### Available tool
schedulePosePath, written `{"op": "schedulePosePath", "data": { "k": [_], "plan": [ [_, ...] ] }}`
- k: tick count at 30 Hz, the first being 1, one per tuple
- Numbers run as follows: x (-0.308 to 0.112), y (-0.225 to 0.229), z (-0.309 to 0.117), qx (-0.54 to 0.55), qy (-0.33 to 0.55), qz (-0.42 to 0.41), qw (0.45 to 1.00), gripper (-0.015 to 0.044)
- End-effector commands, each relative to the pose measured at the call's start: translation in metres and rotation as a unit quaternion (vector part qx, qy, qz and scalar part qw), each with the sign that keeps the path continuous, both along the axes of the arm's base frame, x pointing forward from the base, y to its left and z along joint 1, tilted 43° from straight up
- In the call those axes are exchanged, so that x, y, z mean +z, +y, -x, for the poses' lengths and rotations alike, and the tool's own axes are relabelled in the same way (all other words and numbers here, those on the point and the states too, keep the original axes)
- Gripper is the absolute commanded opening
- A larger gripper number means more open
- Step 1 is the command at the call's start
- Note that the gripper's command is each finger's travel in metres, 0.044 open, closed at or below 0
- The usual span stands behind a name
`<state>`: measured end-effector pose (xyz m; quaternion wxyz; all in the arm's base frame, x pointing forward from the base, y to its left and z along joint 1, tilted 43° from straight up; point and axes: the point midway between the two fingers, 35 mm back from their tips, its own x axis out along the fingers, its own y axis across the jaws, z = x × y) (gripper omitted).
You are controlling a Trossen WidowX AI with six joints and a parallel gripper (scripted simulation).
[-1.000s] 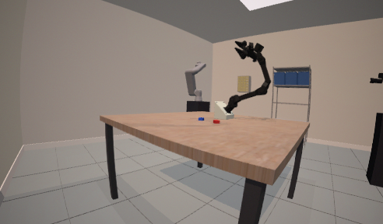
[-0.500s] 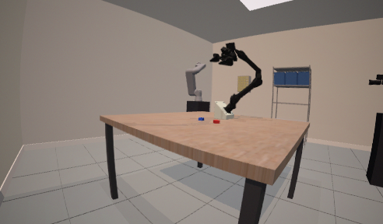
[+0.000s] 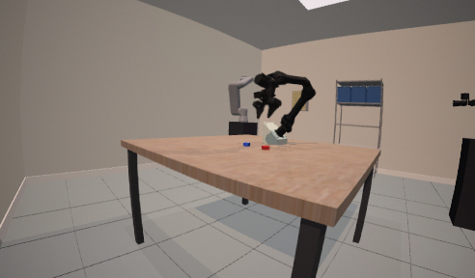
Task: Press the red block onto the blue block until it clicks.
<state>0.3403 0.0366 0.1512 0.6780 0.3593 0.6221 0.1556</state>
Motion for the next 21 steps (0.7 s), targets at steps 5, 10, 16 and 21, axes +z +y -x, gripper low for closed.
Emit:
{"op": "schedulePosePath", "data": {
  "k": [5,10,16,21],
  "plan": [
    [-0.046,0.062,0.029,0.052,0.157,-0.007,0.986,0.044],
    [-0.066,0.077,0.028,0.052,0.157,-0.007,0.986,0.044],
    [-0.075,0.084,0.028,0.052,0.157,-0.008,0.986,0.044],
    [-0.087,0.092,0.03,0.052,0.157,-0.008,0.986,0.044]
  ]
}}
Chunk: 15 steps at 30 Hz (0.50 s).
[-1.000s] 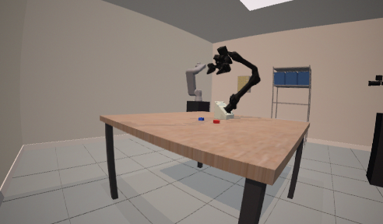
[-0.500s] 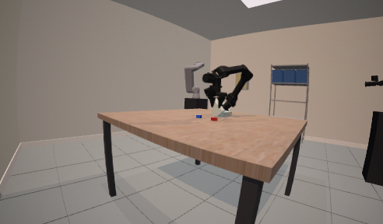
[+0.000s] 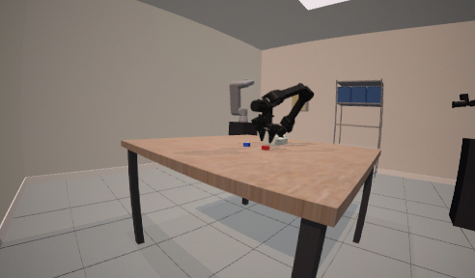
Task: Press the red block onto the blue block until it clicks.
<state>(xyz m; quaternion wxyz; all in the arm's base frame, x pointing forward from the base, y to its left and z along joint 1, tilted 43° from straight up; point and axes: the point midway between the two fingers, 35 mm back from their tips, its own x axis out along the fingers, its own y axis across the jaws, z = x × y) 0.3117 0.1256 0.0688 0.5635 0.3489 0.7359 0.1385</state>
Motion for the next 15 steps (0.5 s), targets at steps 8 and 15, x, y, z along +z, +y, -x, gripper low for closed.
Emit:
{"op": "schedulePosePath", "data": {
  "k": [8,15],
  "plan": [
    [-0.013,0.011,0.003,-0.002,0.004,-0.002,1.0,0.044],
    [-0.021,0.019,0.005,-0.002,0.004,-0.002,1.0,0.044]
  ]
}}
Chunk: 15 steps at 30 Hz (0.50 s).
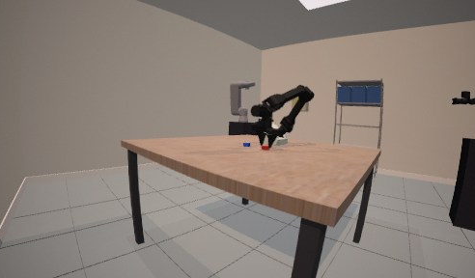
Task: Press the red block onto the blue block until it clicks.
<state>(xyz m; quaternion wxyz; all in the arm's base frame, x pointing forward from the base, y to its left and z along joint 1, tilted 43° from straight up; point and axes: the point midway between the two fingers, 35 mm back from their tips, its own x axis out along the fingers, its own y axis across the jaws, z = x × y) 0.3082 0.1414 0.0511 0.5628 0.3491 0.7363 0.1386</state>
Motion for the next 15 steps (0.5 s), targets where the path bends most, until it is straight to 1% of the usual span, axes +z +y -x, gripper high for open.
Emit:
{"op": "schedulePosePath", "data": {
  "k": [1,5,15],
  "plan": [
    [-0.0043,0.0043,0.0016,-0.002,0.003,-0.002,1.0,0.044],
    [-0.007,0.0069,0.0024,-0.002,0.003,-0.002,1.0,0.044],
    [-0.007,0.0069,0.0024,-0.002,0.003,-0.002,1.0,0.0178]
  ]
}}
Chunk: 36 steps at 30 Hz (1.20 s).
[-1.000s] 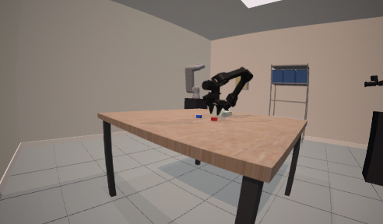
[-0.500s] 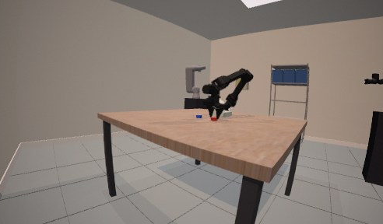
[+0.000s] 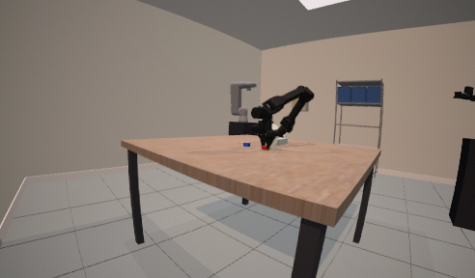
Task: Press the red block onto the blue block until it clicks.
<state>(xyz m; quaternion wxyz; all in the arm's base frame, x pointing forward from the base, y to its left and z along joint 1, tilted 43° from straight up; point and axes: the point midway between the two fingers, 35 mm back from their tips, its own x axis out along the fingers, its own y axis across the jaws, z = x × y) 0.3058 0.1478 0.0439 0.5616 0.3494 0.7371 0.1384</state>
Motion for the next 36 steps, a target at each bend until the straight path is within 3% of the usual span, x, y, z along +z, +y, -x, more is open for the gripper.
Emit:
{"op": "schedulePosePath", "data": {
  "k": [1,11,15,36],
  "plan": [
    [0.0,0.001,0.0,-0.002,0.002,-0.002,1.0,0.0151],
    [0.0,0.001,0.0,-0.002,0.002,-0.002,1.0,0.0085],
    [0.005,-0.004,-0.002,-0.002,0.002,-0.001,1.0,0.0],
    [0.077,-0.066,-0.017,-0.002,0.002,0.002,1.0,0.0]
  ]
}}
